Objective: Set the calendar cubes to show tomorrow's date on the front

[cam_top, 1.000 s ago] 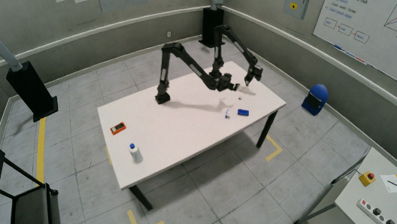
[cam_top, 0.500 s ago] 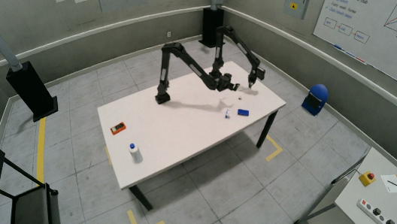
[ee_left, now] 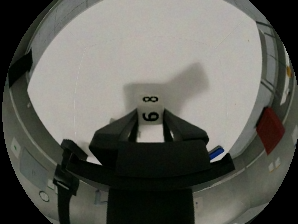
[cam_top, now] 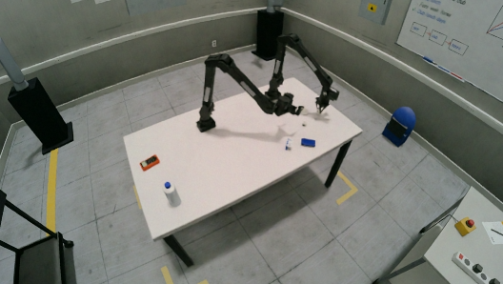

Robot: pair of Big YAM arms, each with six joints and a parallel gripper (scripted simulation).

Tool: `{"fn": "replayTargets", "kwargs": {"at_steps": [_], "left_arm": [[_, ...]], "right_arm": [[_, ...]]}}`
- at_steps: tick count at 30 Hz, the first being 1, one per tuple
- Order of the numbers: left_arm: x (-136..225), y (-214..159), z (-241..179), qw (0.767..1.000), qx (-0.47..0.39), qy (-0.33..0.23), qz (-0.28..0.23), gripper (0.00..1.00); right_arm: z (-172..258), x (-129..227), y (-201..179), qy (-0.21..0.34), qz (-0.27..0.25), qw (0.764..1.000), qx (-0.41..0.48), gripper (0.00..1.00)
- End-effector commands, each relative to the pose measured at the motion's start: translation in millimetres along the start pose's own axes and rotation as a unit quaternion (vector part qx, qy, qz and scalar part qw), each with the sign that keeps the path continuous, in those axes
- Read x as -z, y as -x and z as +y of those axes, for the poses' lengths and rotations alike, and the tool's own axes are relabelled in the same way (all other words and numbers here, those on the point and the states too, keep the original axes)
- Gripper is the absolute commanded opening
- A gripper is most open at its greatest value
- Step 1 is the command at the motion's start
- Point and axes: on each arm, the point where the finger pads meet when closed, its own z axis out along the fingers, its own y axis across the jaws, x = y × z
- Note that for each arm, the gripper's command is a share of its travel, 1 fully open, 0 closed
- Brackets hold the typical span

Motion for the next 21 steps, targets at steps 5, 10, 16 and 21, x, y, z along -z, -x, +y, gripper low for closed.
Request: {"fn": "replayTargets", "kwargs": {"at_steps": [5, 10, 16, 21], "left_arm": [[14.0, 35.0, -30.5, 0.995, 0.095, -0.029, -0.027, 0.25], [0.9, 26.3, -24.4, 0.995, 0.095, -0.017, -0.022, 0.25], [2.2, 31.5, -42.8, 0.995, 0.092, -0.027, -0.028, 0.25], [-7.6, 40.8, -54.5, 0.995, 0.092, -0.027, -0.028, 0.25]], "right_arm": [[-13.5, -10.8, 32.8, -0.002, -0.020, 0.999, 0.030, 1.00], [-13.5, -10.8, 32.8, -0.002, -0.020, 0.999, 0.030, 1.00], [-13.5, -10.8, 32.8, -0.002, -0.020, 0.999, 0.030, 1.00], [-13.5, -10.8, 32.8, -0.002, -0.020, 0.999, 0.030, 1.00]]}}
